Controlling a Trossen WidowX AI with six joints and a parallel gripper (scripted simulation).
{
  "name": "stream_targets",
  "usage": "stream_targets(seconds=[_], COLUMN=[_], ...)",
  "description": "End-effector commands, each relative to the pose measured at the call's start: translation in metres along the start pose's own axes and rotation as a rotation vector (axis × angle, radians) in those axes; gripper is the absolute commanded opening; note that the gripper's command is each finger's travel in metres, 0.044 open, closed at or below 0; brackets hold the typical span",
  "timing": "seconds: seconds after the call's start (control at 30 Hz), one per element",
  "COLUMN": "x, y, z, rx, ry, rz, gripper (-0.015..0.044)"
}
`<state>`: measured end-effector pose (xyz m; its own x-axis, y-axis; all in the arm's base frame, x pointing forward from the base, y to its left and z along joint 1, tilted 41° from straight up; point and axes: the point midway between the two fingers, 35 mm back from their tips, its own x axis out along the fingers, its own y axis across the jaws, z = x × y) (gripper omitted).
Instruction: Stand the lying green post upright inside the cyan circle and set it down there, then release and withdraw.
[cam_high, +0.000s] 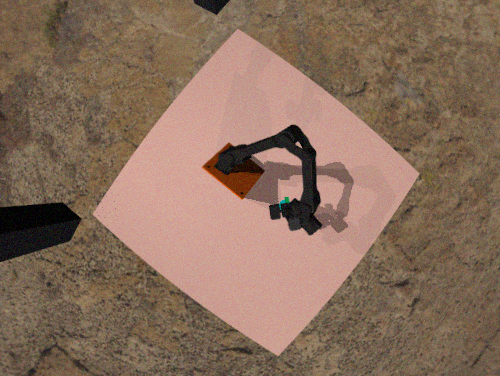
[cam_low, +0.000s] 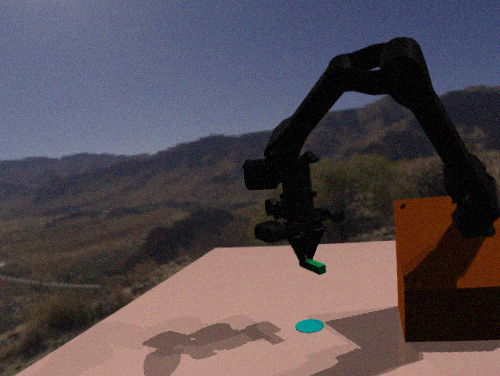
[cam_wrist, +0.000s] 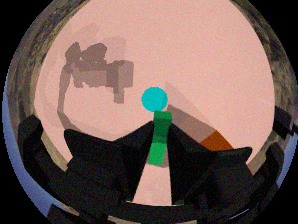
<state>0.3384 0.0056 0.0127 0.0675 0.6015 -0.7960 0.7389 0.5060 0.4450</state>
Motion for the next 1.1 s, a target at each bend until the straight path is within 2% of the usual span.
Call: stream_targets(seconds=[0.0, 1.07], x=[0.003, 0.025], y=[-0.002, -0.013], z=[-0.002, 0.000], rx=[-0.001, -0.020], ry=[-0.019, -0.192], rz=[-0.026, -0.184], gripper=[0.0023, 0.0023])
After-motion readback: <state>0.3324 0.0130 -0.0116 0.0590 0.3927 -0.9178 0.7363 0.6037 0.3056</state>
